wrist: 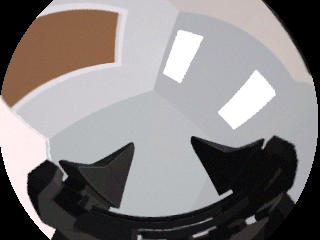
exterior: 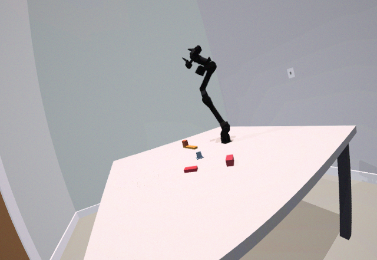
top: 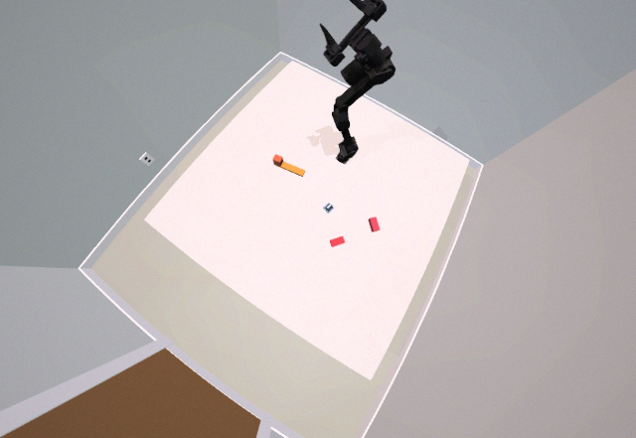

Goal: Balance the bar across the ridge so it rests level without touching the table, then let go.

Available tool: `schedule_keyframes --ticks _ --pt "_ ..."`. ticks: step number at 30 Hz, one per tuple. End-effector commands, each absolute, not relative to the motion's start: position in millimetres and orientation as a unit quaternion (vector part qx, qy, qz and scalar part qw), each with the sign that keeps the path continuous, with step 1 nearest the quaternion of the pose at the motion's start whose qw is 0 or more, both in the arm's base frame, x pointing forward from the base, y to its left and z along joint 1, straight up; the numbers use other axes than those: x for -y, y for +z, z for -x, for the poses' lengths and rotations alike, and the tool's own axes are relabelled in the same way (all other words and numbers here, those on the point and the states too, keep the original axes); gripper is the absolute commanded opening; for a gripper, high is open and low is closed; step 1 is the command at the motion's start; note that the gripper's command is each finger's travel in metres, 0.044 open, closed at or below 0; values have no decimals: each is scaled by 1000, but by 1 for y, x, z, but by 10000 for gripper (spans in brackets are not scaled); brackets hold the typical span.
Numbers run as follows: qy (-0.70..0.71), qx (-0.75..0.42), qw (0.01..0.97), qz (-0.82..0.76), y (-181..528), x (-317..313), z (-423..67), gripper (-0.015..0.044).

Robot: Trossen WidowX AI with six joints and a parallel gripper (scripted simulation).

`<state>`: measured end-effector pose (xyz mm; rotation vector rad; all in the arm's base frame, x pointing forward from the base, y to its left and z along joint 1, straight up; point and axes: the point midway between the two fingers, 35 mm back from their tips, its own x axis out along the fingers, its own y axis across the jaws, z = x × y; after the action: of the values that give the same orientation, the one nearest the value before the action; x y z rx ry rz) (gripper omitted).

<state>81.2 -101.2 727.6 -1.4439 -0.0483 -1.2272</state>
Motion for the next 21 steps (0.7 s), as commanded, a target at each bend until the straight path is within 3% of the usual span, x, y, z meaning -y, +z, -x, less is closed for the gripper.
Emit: schedule_keyframes --ticks 1,4,21 --pt "-527 21 582 619 728 101 -81 374" --pt "-540 24 568 621 731 98 -73 315" --pt "-622 0 443 646 749 78 -31 315"
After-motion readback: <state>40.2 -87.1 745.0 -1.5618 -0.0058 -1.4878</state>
